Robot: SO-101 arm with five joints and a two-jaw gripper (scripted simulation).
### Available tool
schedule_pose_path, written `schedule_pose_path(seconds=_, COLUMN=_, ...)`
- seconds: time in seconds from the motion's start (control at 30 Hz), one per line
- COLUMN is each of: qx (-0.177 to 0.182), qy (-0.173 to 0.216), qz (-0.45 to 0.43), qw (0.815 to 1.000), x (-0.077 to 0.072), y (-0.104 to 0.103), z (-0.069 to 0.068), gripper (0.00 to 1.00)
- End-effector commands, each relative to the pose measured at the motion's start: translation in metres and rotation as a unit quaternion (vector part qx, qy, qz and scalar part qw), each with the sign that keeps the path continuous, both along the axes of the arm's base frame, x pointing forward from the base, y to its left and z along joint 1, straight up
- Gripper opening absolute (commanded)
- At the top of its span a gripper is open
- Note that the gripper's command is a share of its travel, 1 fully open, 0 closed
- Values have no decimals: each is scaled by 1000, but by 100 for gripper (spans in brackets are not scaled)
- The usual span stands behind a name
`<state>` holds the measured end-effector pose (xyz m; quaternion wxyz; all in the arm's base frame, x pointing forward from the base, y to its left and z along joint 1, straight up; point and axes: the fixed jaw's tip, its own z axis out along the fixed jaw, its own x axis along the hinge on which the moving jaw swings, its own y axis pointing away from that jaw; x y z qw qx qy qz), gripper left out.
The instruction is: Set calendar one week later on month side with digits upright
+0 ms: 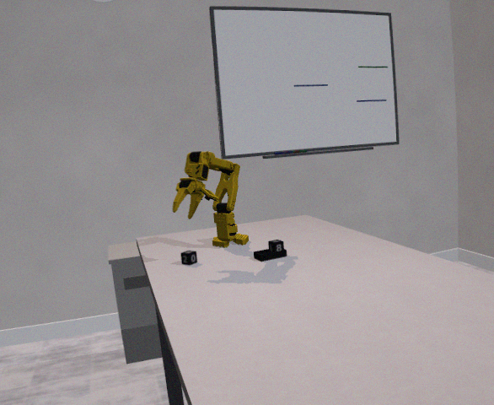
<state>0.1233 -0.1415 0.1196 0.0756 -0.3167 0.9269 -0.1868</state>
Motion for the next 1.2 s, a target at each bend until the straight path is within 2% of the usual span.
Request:
schedule_pose_path(seconds=0.0, qx=31, qy=24, qz=-7, qw=999, x=0, y=-2, z=-13, gripper=35)
schedule_pose_path(seconds=0.03, qx=42, qy=34, qz=-7, qw=999, x=0, y=-2, z=-18, gripper=35)
schedule_pose_path(seconds=0.1, qx=42, qy=34, qz=-7, qw=999, x=0, y=-2, z=-18, gripper=35)
schedule_pose_path(seconds=0.27, qx=97, qy=81, qz=-7, qw=992, x=-3, y=2, z=-41, gripper=35)
schedule_pose_path(seconds=0.43, qx=129, qy=110, qz=-7, qw=985, x=-5, y=5, z=-54, gripper=35)
schedule_pose_path(seconds=1.17, qx=136, qy=115, qz=-7, qw=984, x=-6, y=5, z=-57, gripper=35)
